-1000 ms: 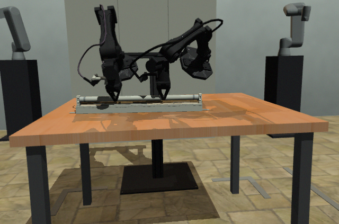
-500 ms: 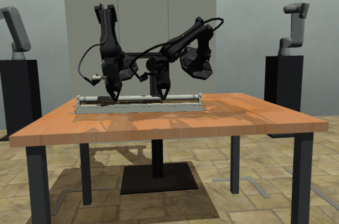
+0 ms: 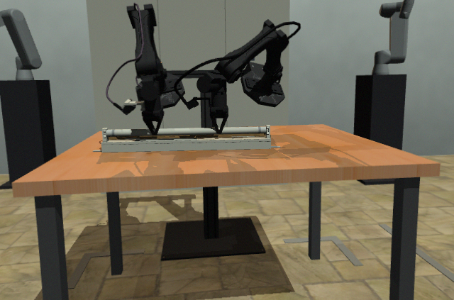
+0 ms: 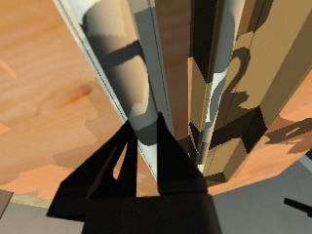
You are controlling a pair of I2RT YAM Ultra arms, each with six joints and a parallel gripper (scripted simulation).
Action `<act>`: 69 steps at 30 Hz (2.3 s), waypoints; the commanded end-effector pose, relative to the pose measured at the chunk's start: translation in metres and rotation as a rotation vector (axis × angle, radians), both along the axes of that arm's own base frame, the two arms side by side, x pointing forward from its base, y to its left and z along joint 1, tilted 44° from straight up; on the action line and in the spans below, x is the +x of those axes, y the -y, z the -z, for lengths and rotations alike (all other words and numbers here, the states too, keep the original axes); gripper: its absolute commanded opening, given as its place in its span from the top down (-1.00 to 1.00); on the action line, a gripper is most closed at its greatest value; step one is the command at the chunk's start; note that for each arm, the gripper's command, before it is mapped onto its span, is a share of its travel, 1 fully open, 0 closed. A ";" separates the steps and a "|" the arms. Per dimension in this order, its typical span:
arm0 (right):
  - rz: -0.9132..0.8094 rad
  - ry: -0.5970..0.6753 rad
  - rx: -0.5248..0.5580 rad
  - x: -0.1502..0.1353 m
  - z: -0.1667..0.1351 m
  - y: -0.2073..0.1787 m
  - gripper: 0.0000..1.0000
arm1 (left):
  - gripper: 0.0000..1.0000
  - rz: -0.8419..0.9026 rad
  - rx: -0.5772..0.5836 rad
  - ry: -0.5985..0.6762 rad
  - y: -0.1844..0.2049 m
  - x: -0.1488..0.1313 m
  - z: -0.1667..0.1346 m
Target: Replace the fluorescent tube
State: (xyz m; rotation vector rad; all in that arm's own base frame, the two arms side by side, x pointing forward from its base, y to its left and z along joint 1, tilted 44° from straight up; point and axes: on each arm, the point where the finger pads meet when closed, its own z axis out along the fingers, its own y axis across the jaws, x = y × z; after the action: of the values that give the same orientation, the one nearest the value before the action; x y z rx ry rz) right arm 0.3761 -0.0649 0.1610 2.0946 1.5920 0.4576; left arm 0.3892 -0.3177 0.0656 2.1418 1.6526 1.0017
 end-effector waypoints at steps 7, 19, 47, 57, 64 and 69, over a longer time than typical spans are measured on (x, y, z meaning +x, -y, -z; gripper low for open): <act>-0.008 0.094 -0.043 -0.002 -0.008 -0.002 0.78 | 0.78 0.069 -0.018 0.101 0.013 -0.008 -0.010; -0.008 0.164 -0.065 -0.004 -0.006 -0.002 0.78 | 0.78 0.100 -0.021 0.173 0.012 -0.010 -0.009; 0.001 0.305 -0.110 -0.014 0.003 0.000 0.78 | 0.78 0.174 -0.013 0.324 0.005 -0.016 -0.003; -0.011 0.352 -0.125 -0.013 0.003 -0.003 0.78 | 0.78 0.190 -0.015 0.366 0.006 -0.018 -0.002; -0.004 0.391 -0.137 -0.012 0.002 0.000 0.78 | 0.78 0.200 -0.013 0.396 0.005 -0.016 0.002; -0.010 0.426 -0.146 -0.012 0.002 -0.003 0.78 | 0.78 0.222 0.004 0.416 0.005 -0.019 0.013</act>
State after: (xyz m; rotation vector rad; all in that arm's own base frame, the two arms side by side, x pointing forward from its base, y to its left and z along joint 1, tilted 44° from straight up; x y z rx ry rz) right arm 0.3757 -0.0643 0.1616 1.7496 1.3381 0.7394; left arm 0.3885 -0.3172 0.0659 1.8432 1.2697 1.2347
